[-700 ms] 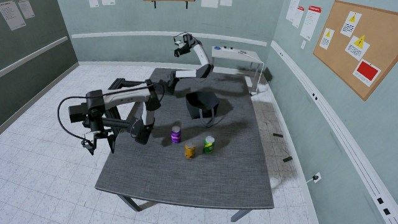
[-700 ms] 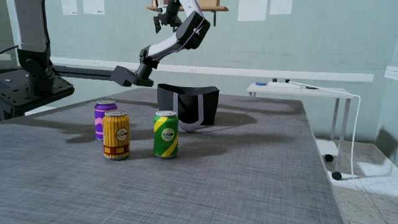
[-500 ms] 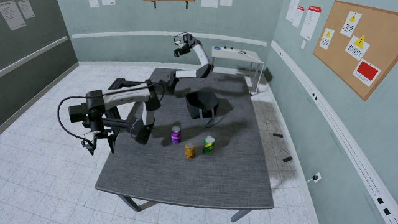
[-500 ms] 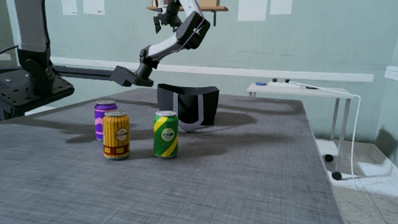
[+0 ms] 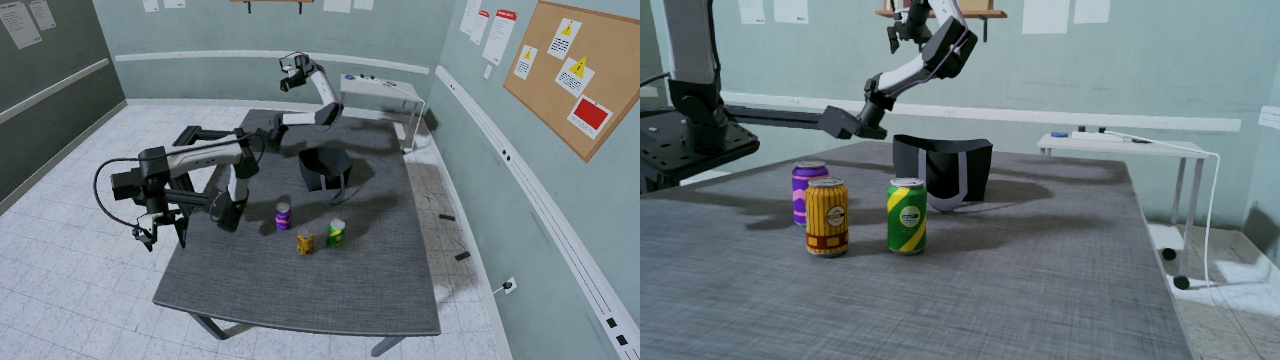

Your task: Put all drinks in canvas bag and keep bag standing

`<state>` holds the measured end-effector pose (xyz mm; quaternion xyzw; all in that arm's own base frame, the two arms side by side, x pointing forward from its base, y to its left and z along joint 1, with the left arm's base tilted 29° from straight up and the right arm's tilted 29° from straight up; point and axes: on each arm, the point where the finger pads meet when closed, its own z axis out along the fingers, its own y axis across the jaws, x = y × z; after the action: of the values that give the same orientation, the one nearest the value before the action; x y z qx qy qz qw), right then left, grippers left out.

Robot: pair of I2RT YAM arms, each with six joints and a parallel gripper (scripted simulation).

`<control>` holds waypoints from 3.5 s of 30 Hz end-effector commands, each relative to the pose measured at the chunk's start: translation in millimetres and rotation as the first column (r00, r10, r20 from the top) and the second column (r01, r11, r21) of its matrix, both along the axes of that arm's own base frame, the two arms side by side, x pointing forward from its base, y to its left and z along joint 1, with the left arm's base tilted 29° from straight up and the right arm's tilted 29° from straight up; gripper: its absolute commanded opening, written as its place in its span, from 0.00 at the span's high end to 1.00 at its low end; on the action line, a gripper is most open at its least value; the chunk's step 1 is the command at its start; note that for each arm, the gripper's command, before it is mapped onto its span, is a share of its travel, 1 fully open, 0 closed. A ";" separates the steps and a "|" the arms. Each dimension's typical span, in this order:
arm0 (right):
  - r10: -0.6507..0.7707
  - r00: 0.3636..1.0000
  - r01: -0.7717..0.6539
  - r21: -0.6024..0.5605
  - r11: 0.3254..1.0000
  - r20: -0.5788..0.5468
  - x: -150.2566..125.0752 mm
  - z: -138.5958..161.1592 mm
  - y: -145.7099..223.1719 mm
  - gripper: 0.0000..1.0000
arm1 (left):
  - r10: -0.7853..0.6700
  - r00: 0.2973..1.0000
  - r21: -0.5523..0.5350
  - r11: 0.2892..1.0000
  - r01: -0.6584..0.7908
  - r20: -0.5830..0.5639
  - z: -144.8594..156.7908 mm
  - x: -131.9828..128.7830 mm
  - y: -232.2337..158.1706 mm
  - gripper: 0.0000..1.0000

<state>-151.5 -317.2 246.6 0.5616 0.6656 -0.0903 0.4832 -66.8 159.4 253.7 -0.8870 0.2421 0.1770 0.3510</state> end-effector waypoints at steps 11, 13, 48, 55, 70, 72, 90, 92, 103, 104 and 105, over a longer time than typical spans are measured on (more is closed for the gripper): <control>0.174 0.961 -0.176 0.008 0.984 -0.214 78.8 -2.5 -39.7 0.00 | -0.264 0.940 0.057 0.957 0.283 -0.217 21.4 10.0 54.3 0.00; 0.174 0.961 -0.176 0.008 0.984 -0.214 78.8 -2.5 -39.7 0.00 | -0.264 0.940 0.057 0.957 0.283 -0.217 21.4 10.0 54.3 0.00; 0.440 0.761 -0.589 -0.224 0.776 -0.476 375.6 34.0 -18.4 0.00 | -0.706 0.365 0.176 0.328 0.928 -0.607 85.8 228.7 109.3 0.00; 0.471 0.758 -0.640 -0.374 0.671 -0.452 437.5 73.6 34.0 0.00 | -0.700 0.225 0.209 0.111 0.972 -0.677 101.0 292.4 84.1 0.00; 0.587 0.743 -0.649 -0.560 0.515 -0.322 507.9 122.8 143.4 0.00 | -0.639 0.050 0.265 -0.246 0.932 -0.768 129.9 385.7 4.0 0.00; 0.607 0.742 -0.636 -0.588 0.500 -0.286 514.8 131.1 162.2 0.00 | -0.623 0.030 0.275 -0.300 0.913 -0.781 134.1 397.9 -13.4 0.00; 0.799 0.601 -0.572 -0.713 0.405 -0.029 522.2 179.7 304.3 0.00 | -0.538 -0.066 0.343 -0.623 0.703 -0.841 165.0 449.5 -153.5 0.00; 0.811 0.584 -0.586 -0.709 0.393 -0.034 524.9 175.9 312.1 0.00 | -0.536 -0.082 0.339 -0.637 0.693 -0.840 162.2 450.8 -161.0 0.00; 0.820 0.569 -0.595 -0.719 0.358 -0.062 527.1 182.1 314.5 0.00 | -0.360 -0.212 0.088 -0.661 0.745 -0.909 145.7 429.6 -148.1 0.00; 0.819 0.571 -0.594 -0.719 0.359 -0.062 527.1 182.1 313.9 0.00 | -0.307 -0.247 0.021 -0.664 0.748 -0.919 138.9 426.6 -145.6 0.00; 0.822 0.567 -0.596 -0.719 0.356 -0.063 527.1 182.1 314.7 0.00 | -0.251 -0.281 -0.047 -0.664 0.747 -0.926 134.3 423.1 -143.2 0.00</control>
<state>379.0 -2.0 404.7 0.0038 0.7028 -0.0074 0.7114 373.9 10.3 387.3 0.0454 0.7289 0.0627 0.6802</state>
